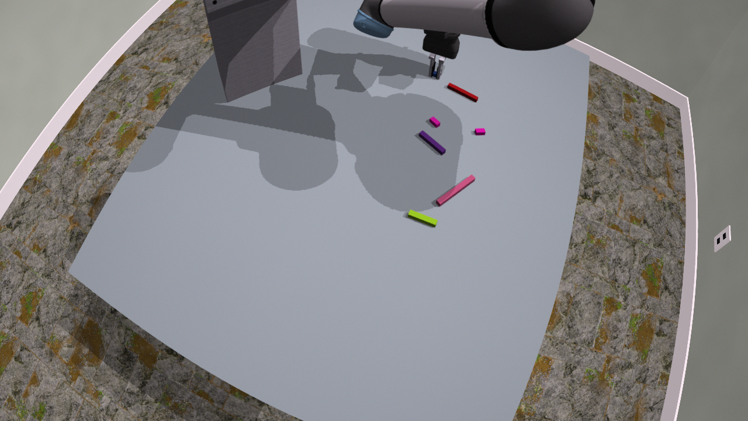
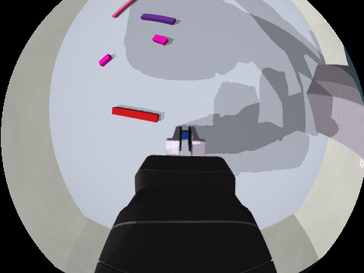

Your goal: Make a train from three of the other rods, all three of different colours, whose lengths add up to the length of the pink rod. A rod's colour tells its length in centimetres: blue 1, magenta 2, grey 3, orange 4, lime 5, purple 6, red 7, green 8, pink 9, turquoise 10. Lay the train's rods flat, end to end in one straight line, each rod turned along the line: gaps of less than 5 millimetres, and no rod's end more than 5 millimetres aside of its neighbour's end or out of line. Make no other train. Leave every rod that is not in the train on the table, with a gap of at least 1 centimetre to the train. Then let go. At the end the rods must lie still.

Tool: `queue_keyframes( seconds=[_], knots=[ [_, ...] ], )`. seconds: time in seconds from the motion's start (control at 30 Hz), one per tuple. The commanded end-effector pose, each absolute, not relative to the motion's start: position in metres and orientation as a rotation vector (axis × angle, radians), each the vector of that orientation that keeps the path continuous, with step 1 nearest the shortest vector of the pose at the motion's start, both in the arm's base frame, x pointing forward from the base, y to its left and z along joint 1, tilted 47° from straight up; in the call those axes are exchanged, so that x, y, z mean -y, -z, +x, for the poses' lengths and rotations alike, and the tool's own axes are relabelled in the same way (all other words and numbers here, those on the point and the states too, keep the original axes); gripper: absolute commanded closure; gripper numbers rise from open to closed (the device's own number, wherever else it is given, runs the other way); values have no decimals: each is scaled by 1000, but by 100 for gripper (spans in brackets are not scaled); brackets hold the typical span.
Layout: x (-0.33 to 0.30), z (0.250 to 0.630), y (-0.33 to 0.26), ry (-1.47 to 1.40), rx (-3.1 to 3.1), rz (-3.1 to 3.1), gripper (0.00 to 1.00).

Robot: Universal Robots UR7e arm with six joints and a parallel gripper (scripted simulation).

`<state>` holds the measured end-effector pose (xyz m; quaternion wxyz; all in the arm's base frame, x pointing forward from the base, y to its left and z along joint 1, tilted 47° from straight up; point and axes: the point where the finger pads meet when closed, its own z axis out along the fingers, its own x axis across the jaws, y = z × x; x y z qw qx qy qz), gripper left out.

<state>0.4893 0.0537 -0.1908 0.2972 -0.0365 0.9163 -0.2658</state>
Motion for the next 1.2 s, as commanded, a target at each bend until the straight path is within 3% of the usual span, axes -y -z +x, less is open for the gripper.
queue_keyframes(
  seconds=[0.0,0.33,0.37,0.5,0.53,0.6,0.63,0.8,0.83,1.17],
  knots=[
    [-54,489,191,706,-2435,-97,76],
    [-54,489,191,706,-2435,-97,76],
    [-54,489,191,706,-2435,-97,70],
    [-54,489,191,706,-2435,-97,70],
    [-54,489,191,706,-2435,-97,64],
    [-54,489,191,706,-2435,-97,64],
    [-54,489,191,706,-2435,-97,58],
    [-54,489,191,706,-2435,-97,52],
    [-54,489,191,706,-2435,-97,46],
    [-54,489,191,706,-2435,-97,46]
  ],
)
